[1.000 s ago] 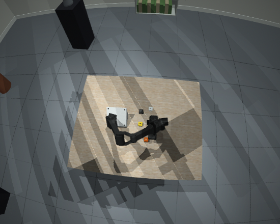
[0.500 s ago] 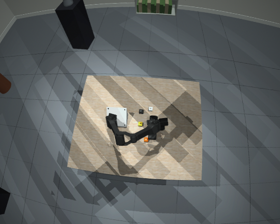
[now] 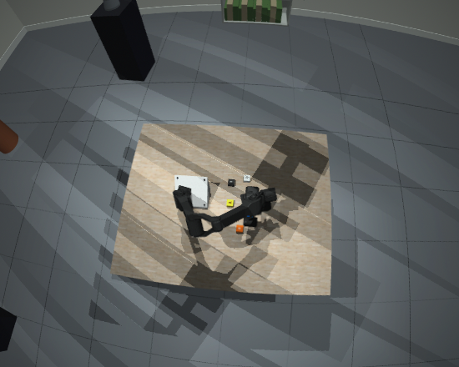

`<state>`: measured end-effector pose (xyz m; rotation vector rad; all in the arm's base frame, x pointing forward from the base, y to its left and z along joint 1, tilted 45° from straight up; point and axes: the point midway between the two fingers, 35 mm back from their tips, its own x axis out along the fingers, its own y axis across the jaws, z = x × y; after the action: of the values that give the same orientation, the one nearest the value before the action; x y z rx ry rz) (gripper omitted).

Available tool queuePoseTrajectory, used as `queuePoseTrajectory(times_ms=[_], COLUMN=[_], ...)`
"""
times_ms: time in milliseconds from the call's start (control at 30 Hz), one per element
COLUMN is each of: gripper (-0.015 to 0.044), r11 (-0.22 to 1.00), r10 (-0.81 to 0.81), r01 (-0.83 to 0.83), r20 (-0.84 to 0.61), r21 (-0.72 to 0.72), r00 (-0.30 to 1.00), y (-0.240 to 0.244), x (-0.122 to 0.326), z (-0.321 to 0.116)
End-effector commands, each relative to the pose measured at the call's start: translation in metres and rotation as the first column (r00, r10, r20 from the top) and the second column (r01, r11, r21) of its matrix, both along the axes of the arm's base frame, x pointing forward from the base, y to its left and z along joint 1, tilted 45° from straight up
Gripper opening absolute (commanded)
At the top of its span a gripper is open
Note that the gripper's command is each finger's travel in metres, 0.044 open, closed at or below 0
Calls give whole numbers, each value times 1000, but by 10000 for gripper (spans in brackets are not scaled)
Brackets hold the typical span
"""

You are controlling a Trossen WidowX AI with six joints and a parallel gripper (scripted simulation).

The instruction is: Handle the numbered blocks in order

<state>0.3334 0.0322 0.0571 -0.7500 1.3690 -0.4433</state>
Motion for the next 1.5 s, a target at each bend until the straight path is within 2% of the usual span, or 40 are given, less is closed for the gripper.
queuePoseTrajectory(times_ms=[0,167,300,567,833,1000,1233,1333,1367,1467], gripper=[347,216,120,120,120,120,304,382,400,400], r11=[1000,1000,1000,1000,1000,1000,1000,1000,1000,1000], r10=[-11,-11,-11,-10,-8,-11,-10,-11,-11,-11], r01=[11,11,11,10,8,11,10,11,11,11], r20=[-2,-4,-4,-5,-14,-10,-8,-8,-8,-8], r21=[5,7,6,7,13,7,7,5,5,5], r00=[1000,1000,1000,1000,1000,1000,1000,1000,1000,1000], y=[7,50,56,57,76,76,26,20,20,18], x=[-2,-12,-15,-17,-109,-117,-104,-104,-104,-103], z=[8,53,60,59,20,18,-35,-40,-40,-42])
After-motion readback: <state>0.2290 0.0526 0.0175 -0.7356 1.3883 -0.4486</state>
